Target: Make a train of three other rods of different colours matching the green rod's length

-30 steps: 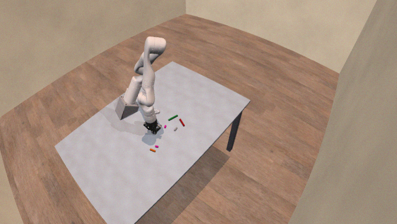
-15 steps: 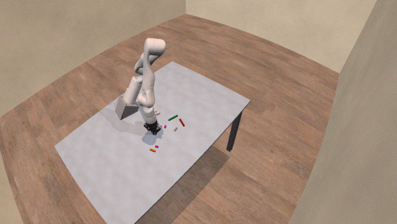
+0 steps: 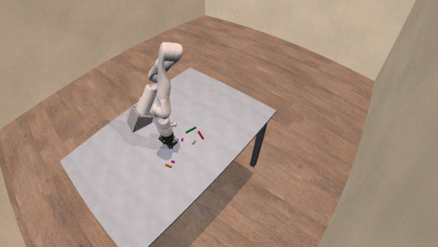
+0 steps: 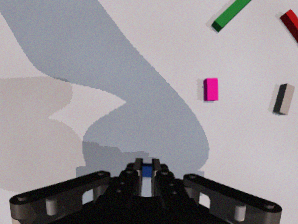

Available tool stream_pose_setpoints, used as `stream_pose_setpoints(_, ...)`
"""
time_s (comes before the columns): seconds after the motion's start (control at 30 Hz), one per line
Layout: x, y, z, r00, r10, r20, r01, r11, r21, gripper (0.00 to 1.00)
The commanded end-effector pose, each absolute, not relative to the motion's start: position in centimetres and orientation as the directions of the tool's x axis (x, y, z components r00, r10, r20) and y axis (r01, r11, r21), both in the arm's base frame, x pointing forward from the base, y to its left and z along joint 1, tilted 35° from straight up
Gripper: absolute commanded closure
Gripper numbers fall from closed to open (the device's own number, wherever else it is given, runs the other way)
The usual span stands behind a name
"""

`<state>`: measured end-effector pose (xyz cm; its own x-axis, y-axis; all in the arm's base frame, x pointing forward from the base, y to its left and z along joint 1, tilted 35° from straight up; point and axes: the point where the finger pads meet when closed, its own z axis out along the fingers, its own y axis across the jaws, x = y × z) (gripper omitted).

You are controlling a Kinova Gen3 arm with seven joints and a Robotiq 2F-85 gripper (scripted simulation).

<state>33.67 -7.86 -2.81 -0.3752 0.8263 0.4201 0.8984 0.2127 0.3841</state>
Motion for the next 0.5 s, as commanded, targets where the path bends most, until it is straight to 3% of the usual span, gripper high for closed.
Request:
stream_pose_setpoints(0.0, 33.69, -7.92, -2.79, -0.375, 0.827, 0.419, 0.898, 0.212, 0.385, 0.95)
stream_pose_setpoints(0.47, 33.69, -7.92, -2.79, -0.375, 0.827, 0.419, 0.898, 0.212, 0.385, 0.95)
